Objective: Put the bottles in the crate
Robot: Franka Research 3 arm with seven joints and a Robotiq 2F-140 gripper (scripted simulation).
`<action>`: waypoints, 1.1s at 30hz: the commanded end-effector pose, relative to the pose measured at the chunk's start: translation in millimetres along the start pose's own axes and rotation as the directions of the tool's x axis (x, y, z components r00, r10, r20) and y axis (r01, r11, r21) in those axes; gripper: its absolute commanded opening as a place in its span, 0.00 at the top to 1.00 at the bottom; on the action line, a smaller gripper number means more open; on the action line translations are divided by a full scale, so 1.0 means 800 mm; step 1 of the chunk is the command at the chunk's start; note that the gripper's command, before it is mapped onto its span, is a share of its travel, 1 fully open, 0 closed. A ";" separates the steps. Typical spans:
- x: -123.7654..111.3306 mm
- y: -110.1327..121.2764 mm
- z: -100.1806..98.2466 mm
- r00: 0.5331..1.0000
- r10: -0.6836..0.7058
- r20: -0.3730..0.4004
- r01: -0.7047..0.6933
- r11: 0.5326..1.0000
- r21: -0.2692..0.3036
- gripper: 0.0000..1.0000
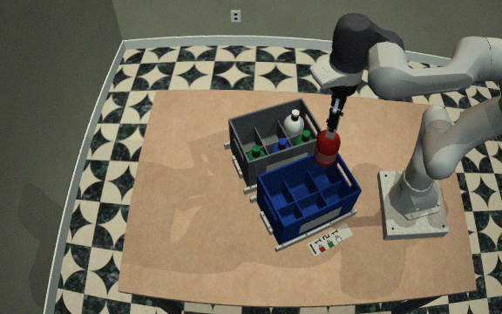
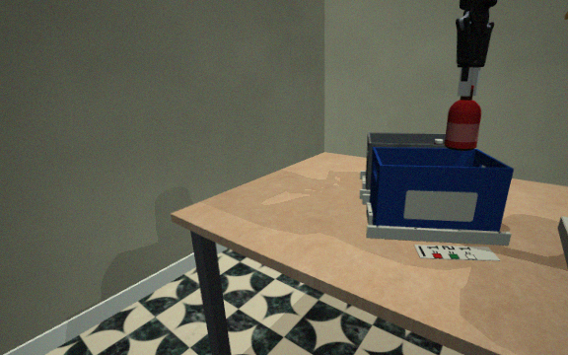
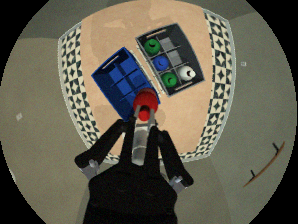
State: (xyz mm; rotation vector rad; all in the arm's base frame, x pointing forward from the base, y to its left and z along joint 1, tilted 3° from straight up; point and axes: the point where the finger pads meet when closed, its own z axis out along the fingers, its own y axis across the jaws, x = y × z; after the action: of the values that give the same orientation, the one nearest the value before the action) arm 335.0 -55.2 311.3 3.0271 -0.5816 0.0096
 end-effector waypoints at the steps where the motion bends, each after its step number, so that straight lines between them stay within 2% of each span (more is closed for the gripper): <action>1: -0.009 -0.003 -0.004 1.000 0.006 -0.006 -0.006 1.000 0.003 1.00; 6: -0.024 -0.005 -0.004 1.000 0.006 -0.006 -0.006 1.000 0.003 1.00; 33: -0.020 -0.007 -0.004 1.000 0.006 -0.006 -0.006 1.000 0.003 1.00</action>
State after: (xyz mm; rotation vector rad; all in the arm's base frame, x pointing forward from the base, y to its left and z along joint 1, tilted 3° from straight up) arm 318.2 -44.5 310.4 3.0268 -0.5856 0.0028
